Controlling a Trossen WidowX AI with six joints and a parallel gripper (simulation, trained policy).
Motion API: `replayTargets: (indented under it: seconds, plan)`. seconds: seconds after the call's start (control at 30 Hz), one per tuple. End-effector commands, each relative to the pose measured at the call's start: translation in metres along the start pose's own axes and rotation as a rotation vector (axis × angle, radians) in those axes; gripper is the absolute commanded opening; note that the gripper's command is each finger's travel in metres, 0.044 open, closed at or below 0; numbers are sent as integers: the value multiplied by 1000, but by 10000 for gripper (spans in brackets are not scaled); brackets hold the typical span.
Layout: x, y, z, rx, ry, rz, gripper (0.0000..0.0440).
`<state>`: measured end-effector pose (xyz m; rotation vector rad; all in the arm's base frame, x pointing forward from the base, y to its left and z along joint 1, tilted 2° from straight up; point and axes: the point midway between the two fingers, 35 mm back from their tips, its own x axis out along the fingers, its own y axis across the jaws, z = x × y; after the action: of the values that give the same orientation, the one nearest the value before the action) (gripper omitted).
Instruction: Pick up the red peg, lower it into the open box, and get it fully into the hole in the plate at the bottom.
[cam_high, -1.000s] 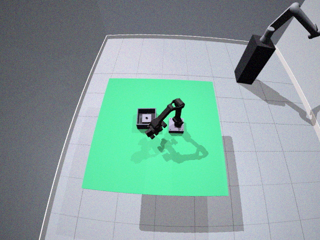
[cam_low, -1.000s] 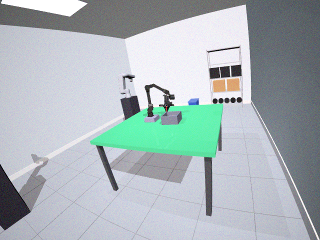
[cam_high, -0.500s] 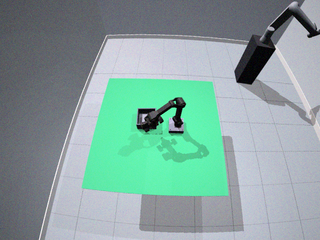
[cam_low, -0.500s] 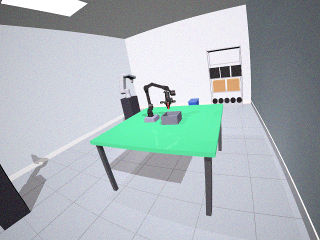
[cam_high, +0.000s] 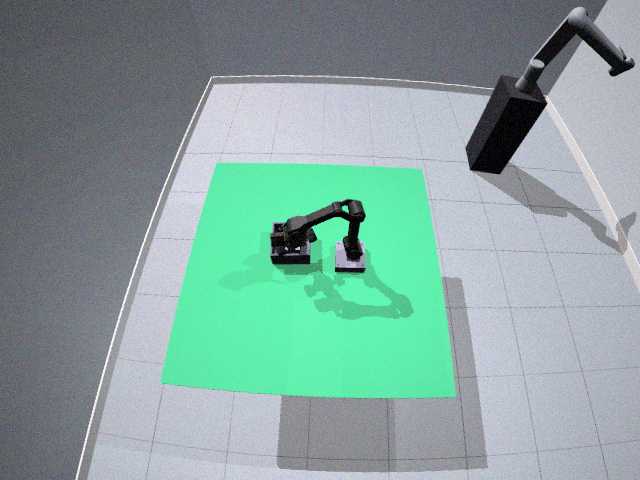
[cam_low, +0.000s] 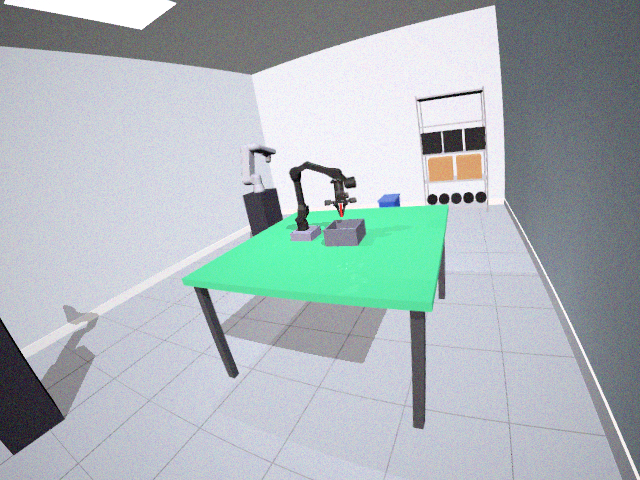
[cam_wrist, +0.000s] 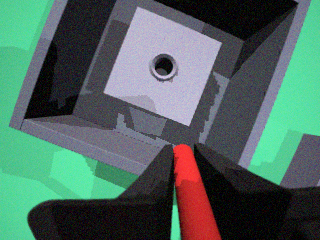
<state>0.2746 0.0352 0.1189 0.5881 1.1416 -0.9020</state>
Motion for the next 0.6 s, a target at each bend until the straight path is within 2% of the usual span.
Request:
replayTargets:
  seconds: [0.0, 0.57]
  plan:
    - [9, 3, 16, 7, -6, -1, 0]
    - [58, 5, 57, -68, 61, 21, 0]
